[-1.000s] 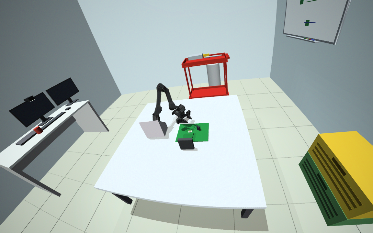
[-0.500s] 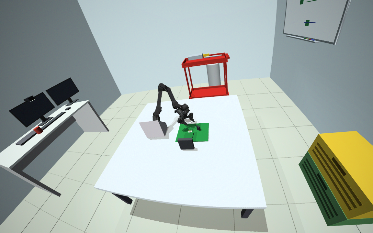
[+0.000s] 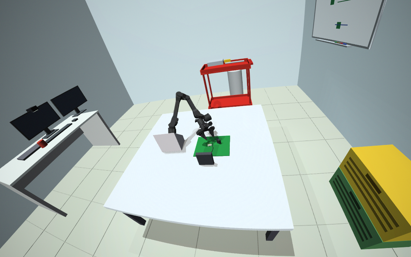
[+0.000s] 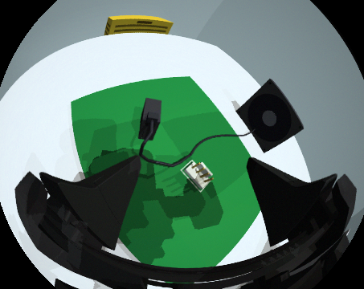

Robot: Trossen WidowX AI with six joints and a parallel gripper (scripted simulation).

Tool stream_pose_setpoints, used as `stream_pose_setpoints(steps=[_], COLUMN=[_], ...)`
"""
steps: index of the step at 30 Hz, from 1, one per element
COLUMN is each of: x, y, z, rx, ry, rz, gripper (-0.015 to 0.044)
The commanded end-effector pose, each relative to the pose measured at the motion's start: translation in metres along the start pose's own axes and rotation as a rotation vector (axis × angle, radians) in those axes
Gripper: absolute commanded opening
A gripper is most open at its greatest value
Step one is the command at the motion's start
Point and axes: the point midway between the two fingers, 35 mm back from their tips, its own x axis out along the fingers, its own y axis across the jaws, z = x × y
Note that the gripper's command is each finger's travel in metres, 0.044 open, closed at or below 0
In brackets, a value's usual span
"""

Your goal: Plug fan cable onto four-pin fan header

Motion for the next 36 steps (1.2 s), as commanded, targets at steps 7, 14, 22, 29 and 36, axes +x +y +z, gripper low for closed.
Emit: stream_pose_setpoints(steps=[7, 14, 22, 29, 36], x=[0.005, 0.005, 0.001, -0.004, -0.012], y=[-0.005, -0.008, -0.011, -0.012, -0.013], z=[0.001, 0.004, 0.008, 0.013, 0.019], rx=[-0.055, -0.079, -0.093, -0.093, -0.083], ry=[0.162, 0.278, 0.408, 0.513, 0.61], rz=[-0.019, -0.013, 0.015, 0.056, 0.113], gripper=[0.044, 0.044, 0.044, 0.044, 0.044])
